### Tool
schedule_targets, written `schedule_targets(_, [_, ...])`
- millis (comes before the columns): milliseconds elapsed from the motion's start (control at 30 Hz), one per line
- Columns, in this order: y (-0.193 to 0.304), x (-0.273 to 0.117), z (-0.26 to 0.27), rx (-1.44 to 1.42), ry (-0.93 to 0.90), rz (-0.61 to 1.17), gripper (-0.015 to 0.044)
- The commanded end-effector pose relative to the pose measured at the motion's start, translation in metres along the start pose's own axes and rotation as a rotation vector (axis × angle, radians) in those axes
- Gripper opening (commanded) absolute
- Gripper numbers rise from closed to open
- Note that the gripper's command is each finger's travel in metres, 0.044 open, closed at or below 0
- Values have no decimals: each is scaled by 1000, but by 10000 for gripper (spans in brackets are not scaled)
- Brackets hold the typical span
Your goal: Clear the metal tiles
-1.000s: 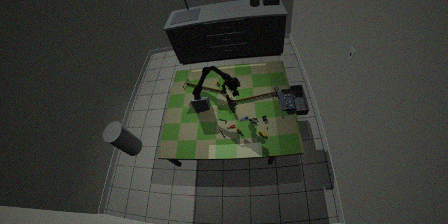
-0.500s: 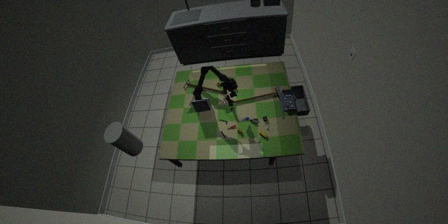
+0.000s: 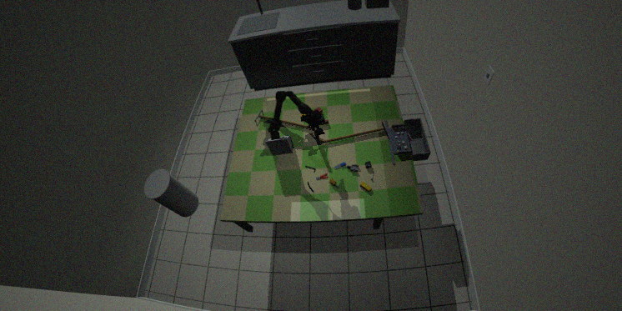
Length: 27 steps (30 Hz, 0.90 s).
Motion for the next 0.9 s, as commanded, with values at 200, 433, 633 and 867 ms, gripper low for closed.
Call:
schedule_targets(200, [19,-10,9,-1,3,-29,440])
schedule_targets(433, [35,-16,13,6,10,-49,440])
schedule_targets(633, [48,-21,18,12,15,-66,440])
schedule_targets(867, [64,-25,24,19,22,-85,440])
Point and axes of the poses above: the point midway between the two fingers, 35 mm back from their tips, its own x axis out along the fingers, its own z axis across the jaws, y = z × x, the point moved 3 cm from there along -x, back along the fingers, and after that the axes turned 10 degrees about -x, right-handed, at the moved point
